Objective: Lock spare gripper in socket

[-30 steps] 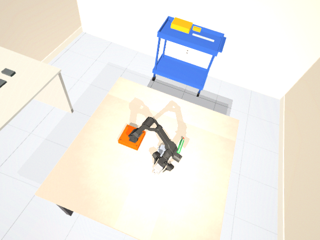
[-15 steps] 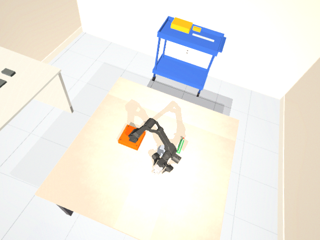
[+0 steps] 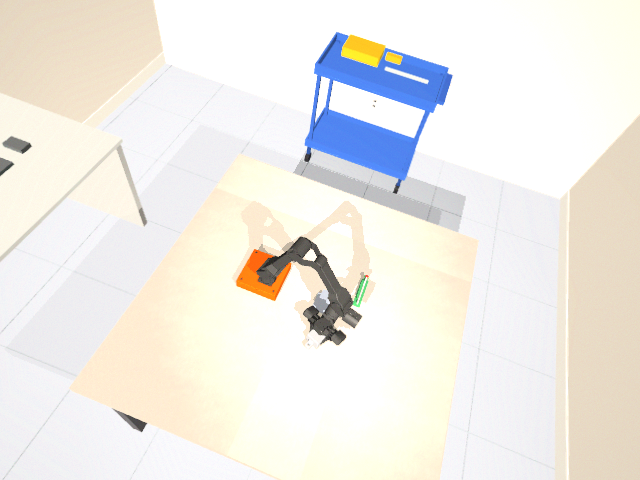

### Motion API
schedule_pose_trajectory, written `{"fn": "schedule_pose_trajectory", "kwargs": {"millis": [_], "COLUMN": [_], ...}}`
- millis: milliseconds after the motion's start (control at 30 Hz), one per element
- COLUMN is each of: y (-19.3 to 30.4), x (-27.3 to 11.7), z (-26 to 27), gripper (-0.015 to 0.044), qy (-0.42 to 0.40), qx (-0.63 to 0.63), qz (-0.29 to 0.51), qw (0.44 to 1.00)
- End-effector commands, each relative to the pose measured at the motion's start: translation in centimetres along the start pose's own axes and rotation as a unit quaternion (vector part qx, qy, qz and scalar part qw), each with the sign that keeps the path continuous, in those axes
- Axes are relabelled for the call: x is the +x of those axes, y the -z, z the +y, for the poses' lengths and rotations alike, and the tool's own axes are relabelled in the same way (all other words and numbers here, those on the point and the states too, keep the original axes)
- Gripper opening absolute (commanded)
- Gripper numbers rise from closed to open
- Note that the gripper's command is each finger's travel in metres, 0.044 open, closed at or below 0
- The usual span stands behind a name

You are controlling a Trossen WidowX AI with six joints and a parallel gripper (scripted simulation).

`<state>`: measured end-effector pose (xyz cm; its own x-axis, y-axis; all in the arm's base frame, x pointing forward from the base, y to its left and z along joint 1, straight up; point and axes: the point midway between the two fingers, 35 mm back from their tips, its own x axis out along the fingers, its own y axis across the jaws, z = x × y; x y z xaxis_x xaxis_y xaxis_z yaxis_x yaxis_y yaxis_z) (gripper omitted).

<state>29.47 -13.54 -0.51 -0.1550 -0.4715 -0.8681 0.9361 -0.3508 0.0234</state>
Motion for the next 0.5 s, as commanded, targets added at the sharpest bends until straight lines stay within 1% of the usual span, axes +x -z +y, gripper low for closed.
{"fn": "schedule_pose_trajectory", "kwargs": {"millis": [0, 33, 167, 300, 467], "y": [-0.1, -0.1, -0.3, -1.2, -2.6], "x": [0.0, 0.0, -0.4, -2.1, -4.6], "z": [0.0, 0.0, 0.1, 0.4, 0.6], "gripper": [0.0223, 0.0216, 0.0111, 0.0006, 0.0000], "qy": [0.000, 0.000, 0.000, 0.000, 0.000], "qx": [-0.002, -0.002, -0.002, -0.001, -0.001], "qz": [-0.002, -0.002, -0.002, -0.002, -0.002], "qw": [1.000, 1.000, 1.000, 1.000, 1.000]}}
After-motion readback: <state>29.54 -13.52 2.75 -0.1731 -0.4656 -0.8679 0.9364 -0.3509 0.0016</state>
